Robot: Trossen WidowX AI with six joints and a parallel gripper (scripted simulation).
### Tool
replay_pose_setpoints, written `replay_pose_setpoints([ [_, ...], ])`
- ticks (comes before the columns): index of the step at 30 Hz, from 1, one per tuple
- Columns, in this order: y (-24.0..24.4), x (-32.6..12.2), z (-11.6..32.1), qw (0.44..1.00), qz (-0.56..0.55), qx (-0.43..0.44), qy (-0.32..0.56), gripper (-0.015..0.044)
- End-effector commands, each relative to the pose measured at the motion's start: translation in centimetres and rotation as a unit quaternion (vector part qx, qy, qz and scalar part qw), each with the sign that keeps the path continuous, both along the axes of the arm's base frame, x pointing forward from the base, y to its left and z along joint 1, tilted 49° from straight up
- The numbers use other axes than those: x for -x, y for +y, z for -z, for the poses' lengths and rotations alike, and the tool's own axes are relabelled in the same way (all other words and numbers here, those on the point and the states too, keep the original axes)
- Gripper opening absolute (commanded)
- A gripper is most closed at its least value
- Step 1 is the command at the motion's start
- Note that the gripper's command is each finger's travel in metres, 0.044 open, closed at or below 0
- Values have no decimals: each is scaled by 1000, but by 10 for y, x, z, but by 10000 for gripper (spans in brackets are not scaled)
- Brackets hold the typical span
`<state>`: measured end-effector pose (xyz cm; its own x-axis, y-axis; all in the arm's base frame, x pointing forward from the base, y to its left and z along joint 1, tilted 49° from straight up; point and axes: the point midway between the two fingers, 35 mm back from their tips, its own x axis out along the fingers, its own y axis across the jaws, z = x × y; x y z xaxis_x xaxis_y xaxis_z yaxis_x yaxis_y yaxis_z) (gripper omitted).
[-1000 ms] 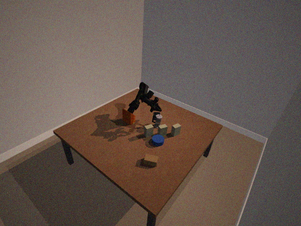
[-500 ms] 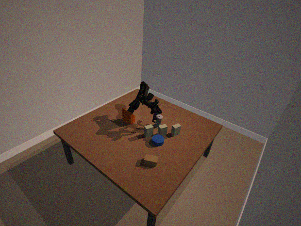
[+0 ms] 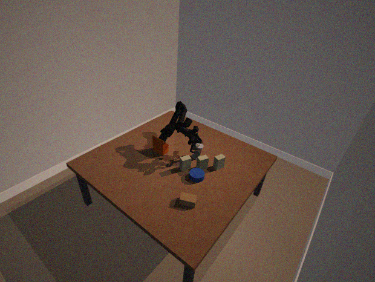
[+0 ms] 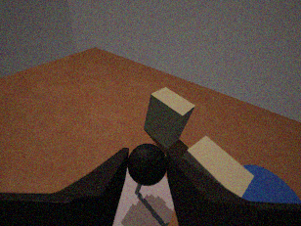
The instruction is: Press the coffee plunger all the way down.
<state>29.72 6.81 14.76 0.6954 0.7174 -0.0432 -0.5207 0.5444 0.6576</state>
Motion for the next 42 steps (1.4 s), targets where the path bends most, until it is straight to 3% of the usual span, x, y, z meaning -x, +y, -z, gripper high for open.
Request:
replay_pose_setpoints([
  [1, 10, 4, 10, 999, -21, -9, 23, 117],
  [42, 8, -2, 13, 999, -21, -9, 23, 117],
])
